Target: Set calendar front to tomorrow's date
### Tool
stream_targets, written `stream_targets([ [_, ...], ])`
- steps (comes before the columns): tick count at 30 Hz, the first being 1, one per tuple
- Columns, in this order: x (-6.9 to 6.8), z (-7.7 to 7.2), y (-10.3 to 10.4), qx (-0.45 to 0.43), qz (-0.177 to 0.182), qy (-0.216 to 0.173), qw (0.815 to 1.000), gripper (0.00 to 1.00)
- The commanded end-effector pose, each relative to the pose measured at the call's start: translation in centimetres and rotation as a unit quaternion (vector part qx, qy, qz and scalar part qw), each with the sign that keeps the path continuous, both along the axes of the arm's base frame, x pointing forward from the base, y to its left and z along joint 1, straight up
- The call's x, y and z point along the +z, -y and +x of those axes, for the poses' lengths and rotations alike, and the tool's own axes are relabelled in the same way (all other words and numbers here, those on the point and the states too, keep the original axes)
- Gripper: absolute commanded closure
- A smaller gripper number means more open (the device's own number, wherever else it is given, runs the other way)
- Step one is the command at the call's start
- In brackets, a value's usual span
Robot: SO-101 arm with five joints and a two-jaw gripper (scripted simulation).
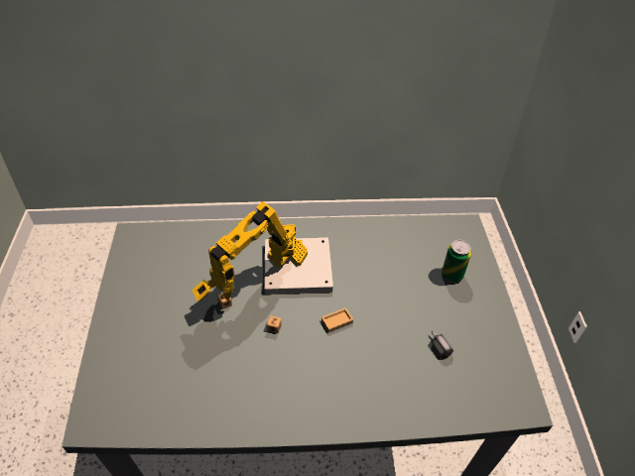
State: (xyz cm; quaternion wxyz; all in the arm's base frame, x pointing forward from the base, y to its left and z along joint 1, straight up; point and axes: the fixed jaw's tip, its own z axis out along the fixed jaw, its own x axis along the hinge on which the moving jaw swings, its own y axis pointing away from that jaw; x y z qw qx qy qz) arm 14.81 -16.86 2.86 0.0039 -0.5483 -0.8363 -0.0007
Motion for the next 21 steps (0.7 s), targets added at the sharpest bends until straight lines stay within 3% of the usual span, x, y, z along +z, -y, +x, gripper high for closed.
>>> stream_targets([
  [1, -0.5, 0.2, -0.2, 0.008, 0.004, -0.003, 1.0, 0.65],
  [21, -3.2, 0.2, -0.2, 0.008, 0.004, -0.003, 1.0, 0.65],
])
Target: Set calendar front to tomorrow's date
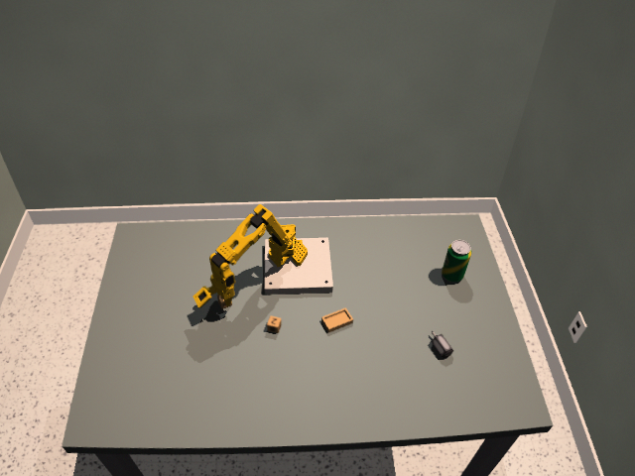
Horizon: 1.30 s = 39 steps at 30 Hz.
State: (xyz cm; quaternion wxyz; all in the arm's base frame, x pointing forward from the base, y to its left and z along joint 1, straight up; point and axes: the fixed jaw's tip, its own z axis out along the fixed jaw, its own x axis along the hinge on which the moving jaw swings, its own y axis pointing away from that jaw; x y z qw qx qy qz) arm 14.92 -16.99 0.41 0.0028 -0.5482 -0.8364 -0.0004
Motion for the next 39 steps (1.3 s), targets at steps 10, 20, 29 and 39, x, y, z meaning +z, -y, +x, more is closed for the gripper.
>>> stream_targets([
  [10, -1.47, 0.01, -0.34, 0.008, 0.005, -0.003, 1.0, 0.65],
  [20, -1.58, 0.0, -0.35, 0.008, 0.005, -0.003, 1.0, 0.65],
  [29, -1.58, -0.07, -0.32, 0.008, 0.005, -0.003, 1.0, 0.66],
  [39, -1.58, -0.31, -0.2, 0.008, 0.005, -0.003, 1.0, 0.7],
])
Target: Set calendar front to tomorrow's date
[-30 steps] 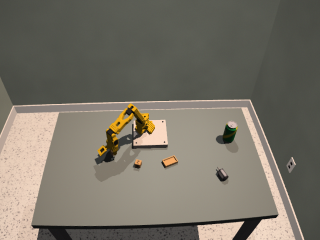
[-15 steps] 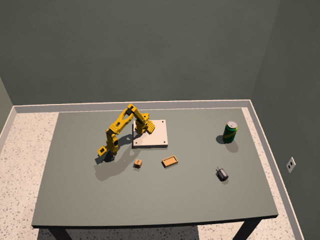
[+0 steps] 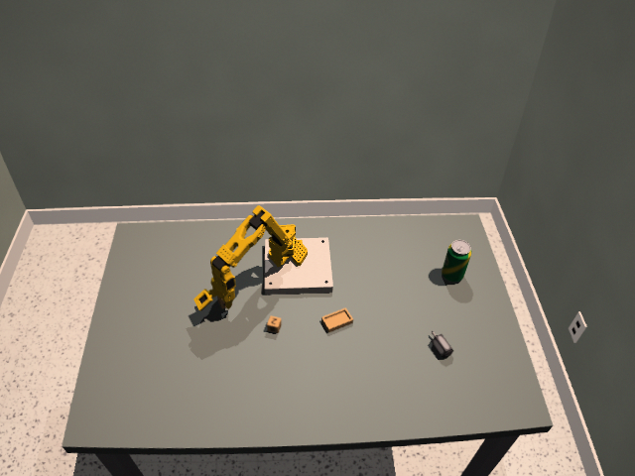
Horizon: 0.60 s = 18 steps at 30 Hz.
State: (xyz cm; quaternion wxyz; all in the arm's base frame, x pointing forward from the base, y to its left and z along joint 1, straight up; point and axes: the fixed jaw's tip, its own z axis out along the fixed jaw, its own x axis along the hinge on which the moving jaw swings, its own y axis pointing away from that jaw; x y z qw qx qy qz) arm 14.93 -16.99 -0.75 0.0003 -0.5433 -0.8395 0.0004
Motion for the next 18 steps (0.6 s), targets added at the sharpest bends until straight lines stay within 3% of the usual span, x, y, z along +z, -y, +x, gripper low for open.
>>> stream_targets([
  [1, -0.42, -0.35, -0.19, 0.002, 0.007, -0.005, 1.0, 0.7],
  [18, -0.42, -0.9, 0.05, 0.002, 0.007, -0.005, 1.0, 0.79],
])
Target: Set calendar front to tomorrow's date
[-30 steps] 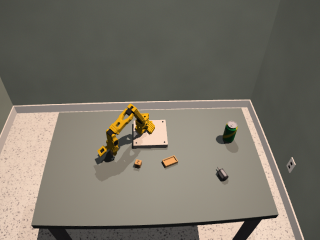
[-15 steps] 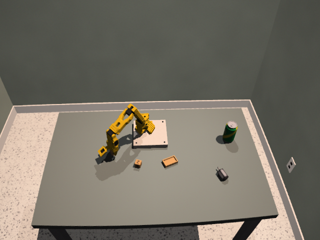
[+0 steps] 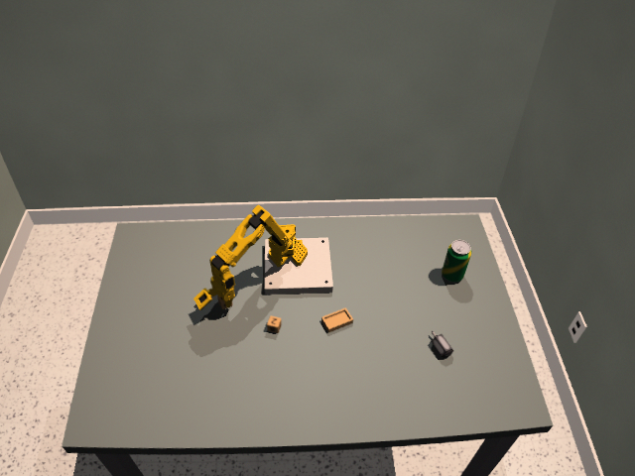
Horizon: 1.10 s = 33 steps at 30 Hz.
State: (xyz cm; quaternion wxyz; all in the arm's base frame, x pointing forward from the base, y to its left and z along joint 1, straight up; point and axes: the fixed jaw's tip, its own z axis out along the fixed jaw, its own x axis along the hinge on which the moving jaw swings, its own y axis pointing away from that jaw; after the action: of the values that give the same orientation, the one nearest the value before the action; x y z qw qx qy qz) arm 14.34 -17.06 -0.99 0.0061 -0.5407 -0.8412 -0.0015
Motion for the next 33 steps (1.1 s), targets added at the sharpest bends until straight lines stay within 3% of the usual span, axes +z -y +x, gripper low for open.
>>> stream_targets([
  [1, -0.18, -0.33, -0.01, -0.001, 0.002, -0.001, 1.0, 0.79],
  [19, -0.18, -0.41, 0.02, -0.001, 0.002, -0.001, 1.0, 0.81],
  [33, -0.18, -0.41, 0.02, -0.001, 0.002, -0.001, 1.0, 0.94],
])
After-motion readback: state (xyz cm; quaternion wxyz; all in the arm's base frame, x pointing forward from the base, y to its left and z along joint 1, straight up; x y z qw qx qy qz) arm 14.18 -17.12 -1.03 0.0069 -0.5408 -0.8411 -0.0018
